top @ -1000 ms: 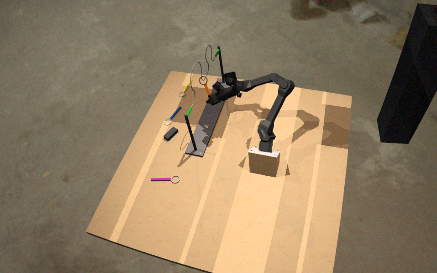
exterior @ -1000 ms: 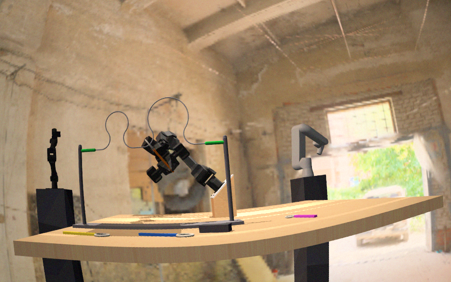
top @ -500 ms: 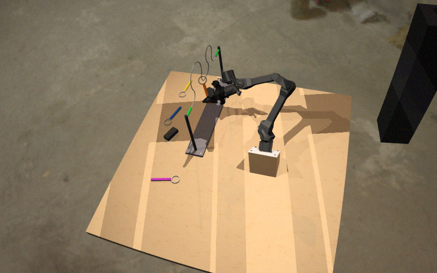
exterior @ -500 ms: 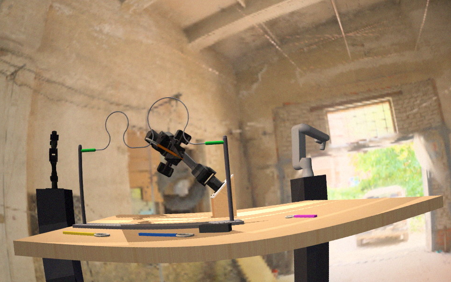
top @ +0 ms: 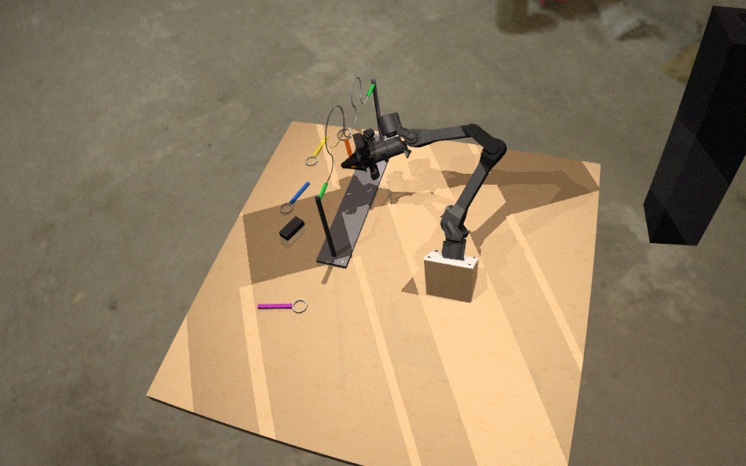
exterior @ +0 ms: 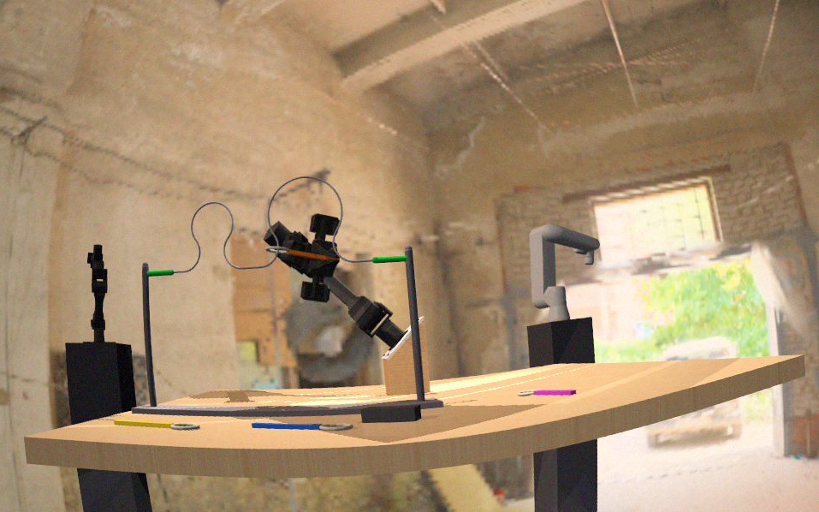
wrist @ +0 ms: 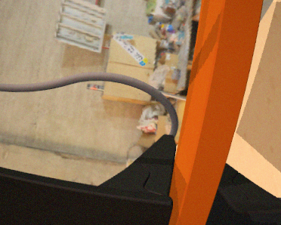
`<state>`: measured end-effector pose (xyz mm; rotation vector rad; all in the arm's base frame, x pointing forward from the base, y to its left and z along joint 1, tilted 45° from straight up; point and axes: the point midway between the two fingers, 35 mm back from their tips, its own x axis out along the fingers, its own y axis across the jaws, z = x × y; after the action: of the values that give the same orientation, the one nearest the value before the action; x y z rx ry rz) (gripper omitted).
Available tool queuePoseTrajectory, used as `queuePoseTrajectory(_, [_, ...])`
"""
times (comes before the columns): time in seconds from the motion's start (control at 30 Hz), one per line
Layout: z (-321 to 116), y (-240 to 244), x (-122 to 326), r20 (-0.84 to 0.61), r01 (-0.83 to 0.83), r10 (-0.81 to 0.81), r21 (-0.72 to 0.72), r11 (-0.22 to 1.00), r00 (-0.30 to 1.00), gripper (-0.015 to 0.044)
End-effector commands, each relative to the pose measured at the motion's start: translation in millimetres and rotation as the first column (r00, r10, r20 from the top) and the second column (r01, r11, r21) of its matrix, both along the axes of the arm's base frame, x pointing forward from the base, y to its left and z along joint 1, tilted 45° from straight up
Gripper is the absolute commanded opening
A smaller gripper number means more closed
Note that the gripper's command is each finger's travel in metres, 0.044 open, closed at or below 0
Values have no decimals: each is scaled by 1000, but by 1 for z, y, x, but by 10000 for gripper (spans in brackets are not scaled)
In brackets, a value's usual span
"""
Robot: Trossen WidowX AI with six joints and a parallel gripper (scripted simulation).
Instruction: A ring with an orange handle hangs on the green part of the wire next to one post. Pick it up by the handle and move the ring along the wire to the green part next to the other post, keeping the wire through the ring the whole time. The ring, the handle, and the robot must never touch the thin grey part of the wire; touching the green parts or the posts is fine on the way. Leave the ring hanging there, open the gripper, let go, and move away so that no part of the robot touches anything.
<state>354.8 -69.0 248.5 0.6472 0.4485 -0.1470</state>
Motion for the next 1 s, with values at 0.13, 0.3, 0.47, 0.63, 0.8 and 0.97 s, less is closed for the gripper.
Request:
queuePoseTrajectory(0.13, [21,24,4,43,-15,7,203,979,999,-150])
queuePoseTrajectory(0.3, [35,34,6,66,-23,2,308,951,998,-150])
queuePoseTrajectory(0.47, [48,41,7,85,-31,-3,394,918,996,-150])
queuePoseTrajectory(0.63, [59,47,8,99,-38,-8,459,888,995,-150])
queuePoseTrajectory(0.8, [70,51,9,109,-44,-13,504,862,994,-150])
queuePoseTrajectory(0.97, [76,52,9,112,-46,-14,517,855,994,-150])
